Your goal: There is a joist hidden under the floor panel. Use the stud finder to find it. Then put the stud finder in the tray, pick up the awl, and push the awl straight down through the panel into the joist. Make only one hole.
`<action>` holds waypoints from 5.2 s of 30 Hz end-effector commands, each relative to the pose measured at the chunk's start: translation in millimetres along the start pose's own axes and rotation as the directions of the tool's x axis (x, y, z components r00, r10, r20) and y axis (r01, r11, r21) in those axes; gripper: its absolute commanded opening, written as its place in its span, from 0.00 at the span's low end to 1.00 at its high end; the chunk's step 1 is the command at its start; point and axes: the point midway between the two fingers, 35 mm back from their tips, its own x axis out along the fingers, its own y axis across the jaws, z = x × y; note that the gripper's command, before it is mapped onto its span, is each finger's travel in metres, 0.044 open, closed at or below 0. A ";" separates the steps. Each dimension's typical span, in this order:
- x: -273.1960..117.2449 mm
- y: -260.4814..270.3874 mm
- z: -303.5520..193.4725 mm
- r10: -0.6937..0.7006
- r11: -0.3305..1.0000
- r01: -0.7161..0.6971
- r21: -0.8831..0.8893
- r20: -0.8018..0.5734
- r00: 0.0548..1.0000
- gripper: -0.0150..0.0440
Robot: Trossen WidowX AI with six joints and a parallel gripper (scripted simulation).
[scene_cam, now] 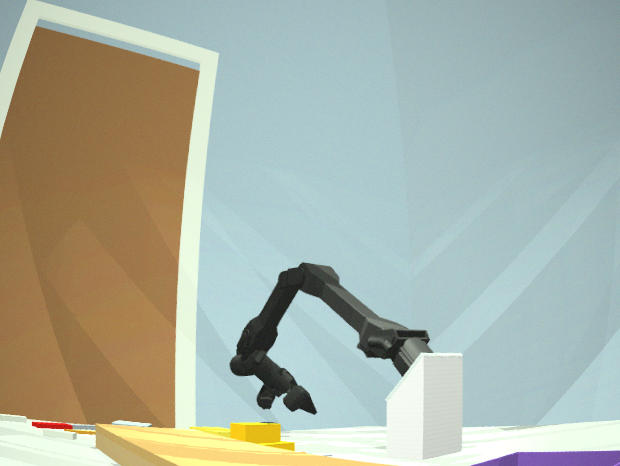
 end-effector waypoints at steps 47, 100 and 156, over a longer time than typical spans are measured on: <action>-245.3 287.3 67.8 0.230 -0.474 -0.410 0.779 0.559 0.797 1.00; -247.0 366.8 36.0 0.253 -0.830 -0.131 0.542 0.576 0.777 1.00; -237.2 374.5 49.9 0.255 -0.830 -0.130 0.542 0.576 0.777 0.31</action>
